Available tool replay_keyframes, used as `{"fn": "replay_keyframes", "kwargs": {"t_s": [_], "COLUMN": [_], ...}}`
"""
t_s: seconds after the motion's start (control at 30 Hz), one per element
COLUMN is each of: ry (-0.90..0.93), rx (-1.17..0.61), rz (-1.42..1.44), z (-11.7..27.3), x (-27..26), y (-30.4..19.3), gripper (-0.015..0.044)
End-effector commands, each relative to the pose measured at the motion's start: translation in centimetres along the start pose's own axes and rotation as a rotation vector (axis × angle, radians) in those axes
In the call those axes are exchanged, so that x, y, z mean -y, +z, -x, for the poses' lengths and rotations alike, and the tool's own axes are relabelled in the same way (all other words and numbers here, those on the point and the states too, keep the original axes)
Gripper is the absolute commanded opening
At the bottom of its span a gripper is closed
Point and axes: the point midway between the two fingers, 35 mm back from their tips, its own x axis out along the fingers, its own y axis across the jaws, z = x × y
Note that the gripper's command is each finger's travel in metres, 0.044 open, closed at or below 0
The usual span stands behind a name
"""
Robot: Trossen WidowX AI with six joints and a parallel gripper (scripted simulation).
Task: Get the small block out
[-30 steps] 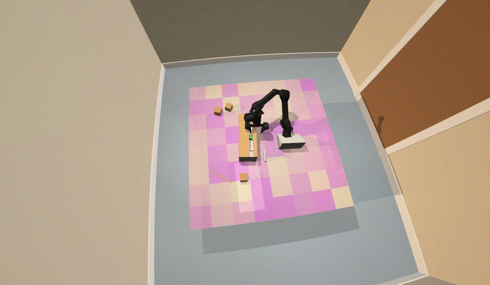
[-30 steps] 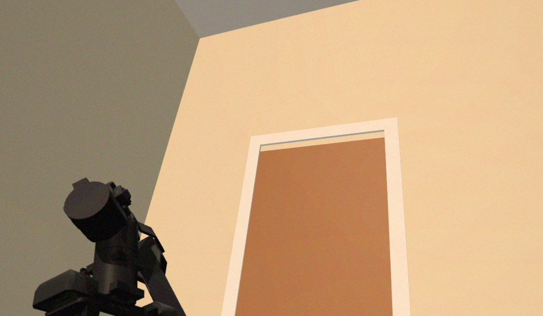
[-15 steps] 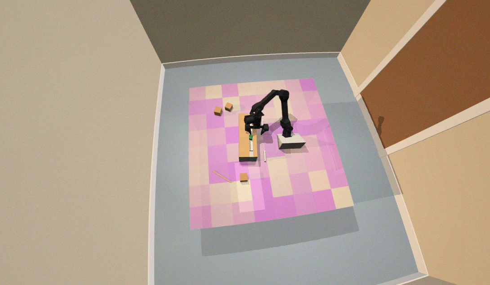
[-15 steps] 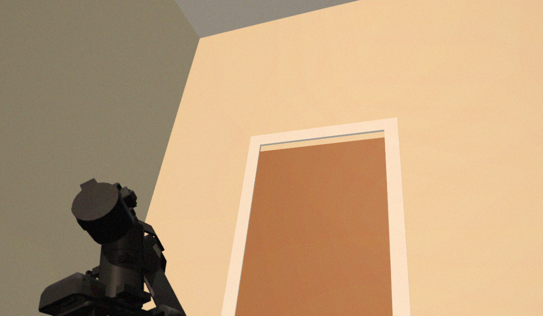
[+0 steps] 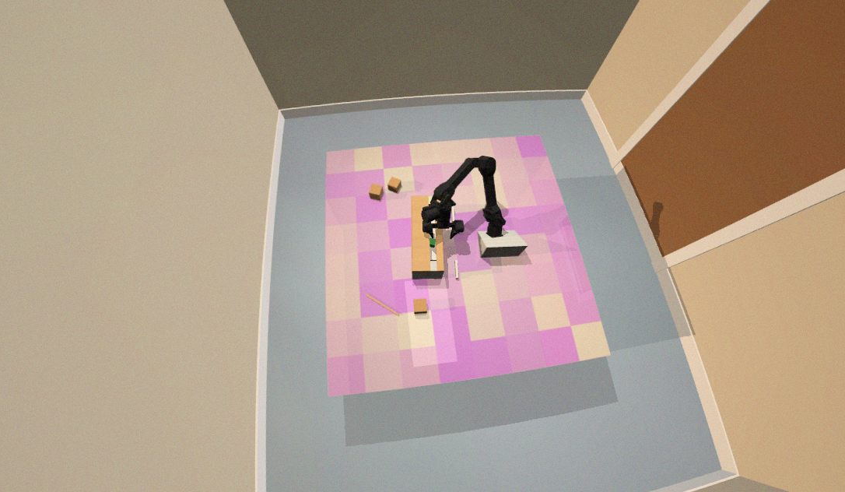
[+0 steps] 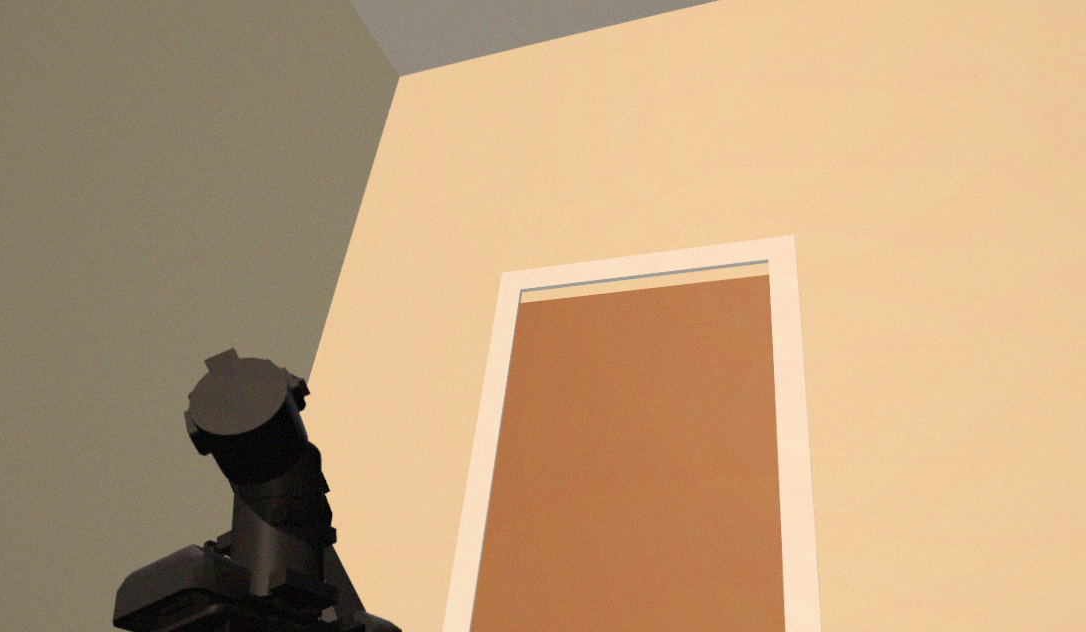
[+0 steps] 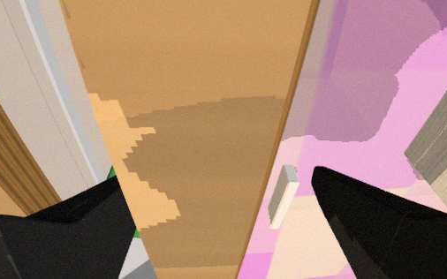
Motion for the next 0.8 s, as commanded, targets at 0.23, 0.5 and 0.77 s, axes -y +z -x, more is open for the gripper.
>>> {"fn": "replay_keyframes", "kwargs": {"t_s": [0.23,0.5,0.77], "ry": [-0.005,-0.005,-0.005], "rx": [-0.003,-0.003,-0.003], "rz": [-0.003,-0.003,-0.003], "z": [-0.9,-1.3,-0.9], "x": [0.1,0.1,0.1], "y": [-2.2,-3.2,-2.2], "gripper": [0.04,0.04,0.04]}}
